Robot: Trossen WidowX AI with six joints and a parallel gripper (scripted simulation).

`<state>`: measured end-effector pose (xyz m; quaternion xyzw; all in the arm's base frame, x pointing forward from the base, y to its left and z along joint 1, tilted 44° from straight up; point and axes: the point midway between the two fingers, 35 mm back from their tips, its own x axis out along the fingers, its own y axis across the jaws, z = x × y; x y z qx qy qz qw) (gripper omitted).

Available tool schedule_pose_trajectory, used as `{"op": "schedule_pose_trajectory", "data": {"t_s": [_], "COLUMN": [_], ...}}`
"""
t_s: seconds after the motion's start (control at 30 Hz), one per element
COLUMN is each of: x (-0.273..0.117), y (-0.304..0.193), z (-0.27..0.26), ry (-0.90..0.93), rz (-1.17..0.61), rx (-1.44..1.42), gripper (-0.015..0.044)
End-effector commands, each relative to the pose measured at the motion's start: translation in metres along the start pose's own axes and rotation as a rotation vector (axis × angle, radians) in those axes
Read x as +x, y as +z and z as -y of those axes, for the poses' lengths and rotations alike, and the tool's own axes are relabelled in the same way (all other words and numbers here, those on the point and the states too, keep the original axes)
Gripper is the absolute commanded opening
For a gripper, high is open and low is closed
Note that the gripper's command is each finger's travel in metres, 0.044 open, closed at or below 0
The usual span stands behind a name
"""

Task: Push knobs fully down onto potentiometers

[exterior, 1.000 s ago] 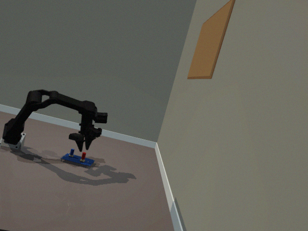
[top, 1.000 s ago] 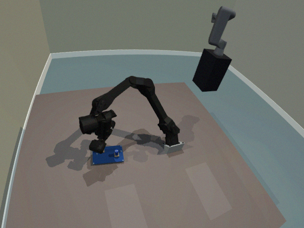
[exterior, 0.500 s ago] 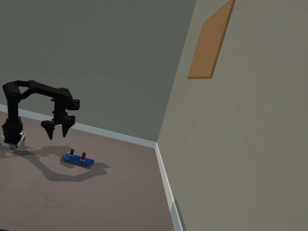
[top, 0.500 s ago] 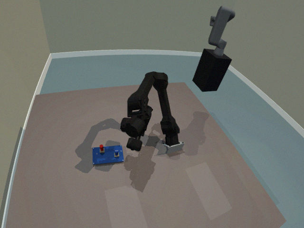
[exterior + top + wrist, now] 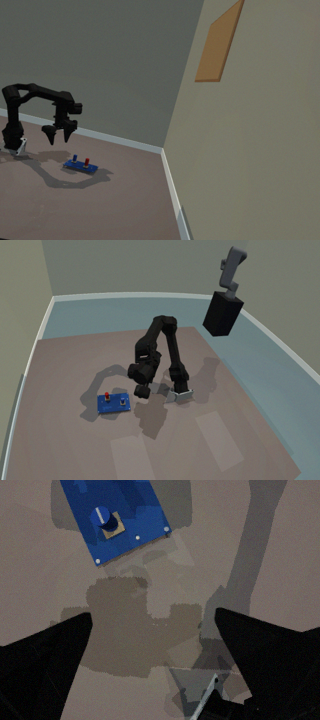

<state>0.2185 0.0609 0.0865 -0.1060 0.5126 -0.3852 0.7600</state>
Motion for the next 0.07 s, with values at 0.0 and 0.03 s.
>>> {"op": "schedule_pose_trajectory", "data": {"t_s": [0.0,0.03], "x": [0.0006,0.0006], "y": [-0.0013,-0.0013], "z": [0.0007,0.0007], "ry": [-0.003,-0.003], "rz": [-0.003,-0.003], "rx": [0.002,0.002], "gripper": [0.044,0.044]}}
